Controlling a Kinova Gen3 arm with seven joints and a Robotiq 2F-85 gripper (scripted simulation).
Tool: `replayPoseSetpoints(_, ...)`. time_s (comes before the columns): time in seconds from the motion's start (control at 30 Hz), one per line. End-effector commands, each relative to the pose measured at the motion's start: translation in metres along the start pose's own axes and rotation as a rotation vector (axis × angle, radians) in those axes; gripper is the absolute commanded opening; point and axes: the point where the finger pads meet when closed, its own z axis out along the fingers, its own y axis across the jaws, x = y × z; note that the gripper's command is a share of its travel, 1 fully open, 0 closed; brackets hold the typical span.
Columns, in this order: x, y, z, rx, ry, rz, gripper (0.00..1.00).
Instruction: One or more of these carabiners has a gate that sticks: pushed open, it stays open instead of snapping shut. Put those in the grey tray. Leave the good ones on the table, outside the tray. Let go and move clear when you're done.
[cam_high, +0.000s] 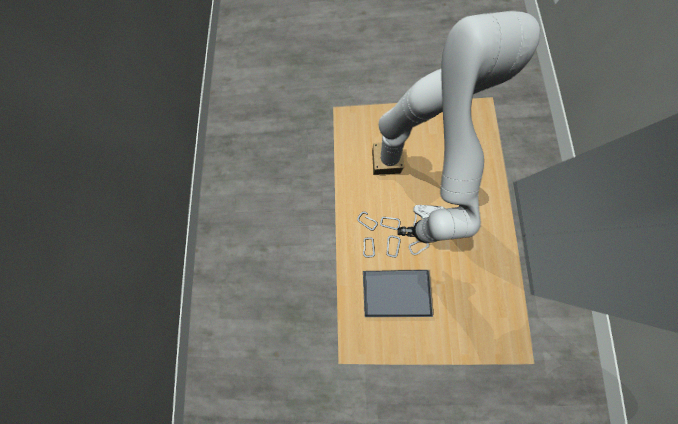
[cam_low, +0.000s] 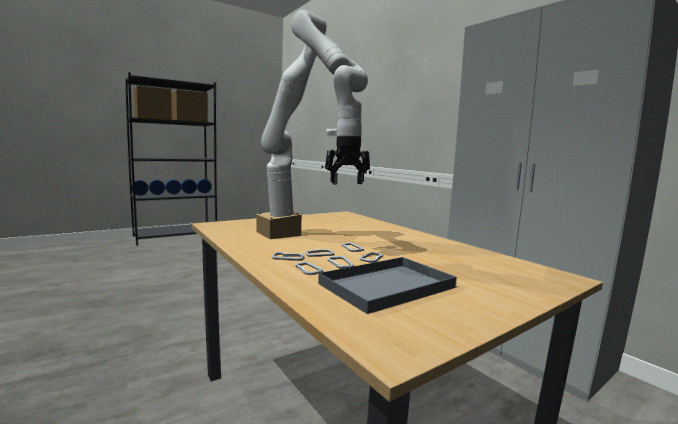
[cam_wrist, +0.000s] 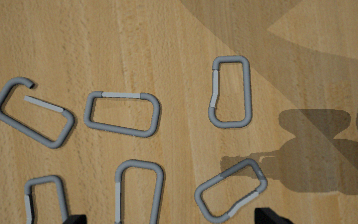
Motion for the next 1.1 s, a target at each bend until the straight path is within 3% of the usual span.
replayPoseSetpoints(0.0, 0.012, 0.008, 0.012, 0.008, 0.011, -0.016, 1.00)
replayPoseSetpoints(0.23, 0.012, 0.008, 0.012, 0.008, 0.011, -0.016, 1.00)
replayPoseSetpoints(0.27, 0.041, 0.036, 0.055, 0.007, 0.009, -0.016, 1.00)
replayPoseSetpoints(0.8, 0.041, 0.036, 0.055, 0.007, 0.009, -0.016, 1.00)
replayPoseSetpoints(0.83, 0.071, 0.063, 0.097, 0.006, 0.010, -0.018, 1.00)
replayPoseSetpoints(1.07, 0.071, 0.063, 0.097, 0.006, 0.010, -0.018, 1.00)
